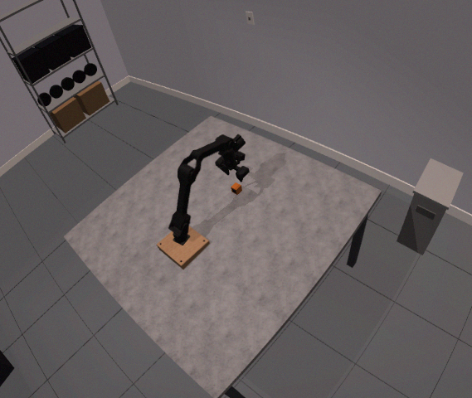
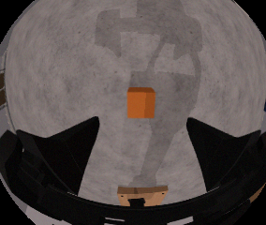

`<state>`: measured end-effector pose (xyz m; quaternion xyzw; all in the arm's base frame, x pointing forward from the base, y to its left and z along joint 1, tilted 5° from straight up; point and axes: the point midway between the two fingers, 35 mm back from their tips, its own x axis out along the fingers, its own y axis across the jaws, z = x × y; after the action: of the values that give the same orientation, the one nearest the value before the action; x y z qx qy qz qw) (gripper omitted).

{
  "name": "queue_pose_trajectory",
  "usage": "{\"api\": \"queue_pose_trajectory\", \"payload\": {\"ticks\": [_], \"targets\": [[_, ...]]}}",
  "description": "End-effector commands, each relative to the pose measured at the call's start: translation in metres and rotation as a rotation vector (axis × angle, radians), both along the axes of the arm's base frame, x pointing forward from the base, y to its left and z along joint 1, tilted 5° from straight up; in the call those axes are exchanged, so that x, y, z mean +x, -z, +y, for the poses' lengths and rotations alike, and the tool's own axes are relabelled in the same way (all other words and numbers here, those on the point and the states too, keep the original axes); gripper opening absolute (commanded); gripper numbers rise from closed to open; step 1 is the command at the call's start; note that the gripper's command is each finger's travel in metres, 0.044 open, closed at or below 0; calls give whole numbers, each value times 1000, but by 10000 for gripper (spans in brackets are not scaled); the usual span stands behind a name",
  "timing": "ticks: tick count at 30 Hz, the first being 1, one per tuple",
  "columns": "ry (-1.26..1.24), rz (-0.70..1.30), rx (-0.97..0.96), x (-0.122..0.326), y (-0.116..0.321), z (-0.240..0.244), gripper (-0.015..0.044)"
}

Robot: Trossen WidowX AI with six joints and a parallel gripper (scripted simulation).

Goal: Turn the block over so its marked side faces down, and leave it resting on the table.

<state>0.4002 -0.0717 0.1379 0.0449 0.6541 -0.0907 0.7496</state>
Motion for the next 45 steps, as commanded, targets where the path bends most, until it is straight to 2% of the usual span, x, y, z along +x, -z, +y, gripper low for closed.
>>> {"api": "queue_pose_trajectory", "payload": {"ticks": [1,37,45], "targets": [[3,26,10,-1,26,0,440],[3,27,10,3,74,-5,440],[3,27,10,3,74,-5,230]]}}
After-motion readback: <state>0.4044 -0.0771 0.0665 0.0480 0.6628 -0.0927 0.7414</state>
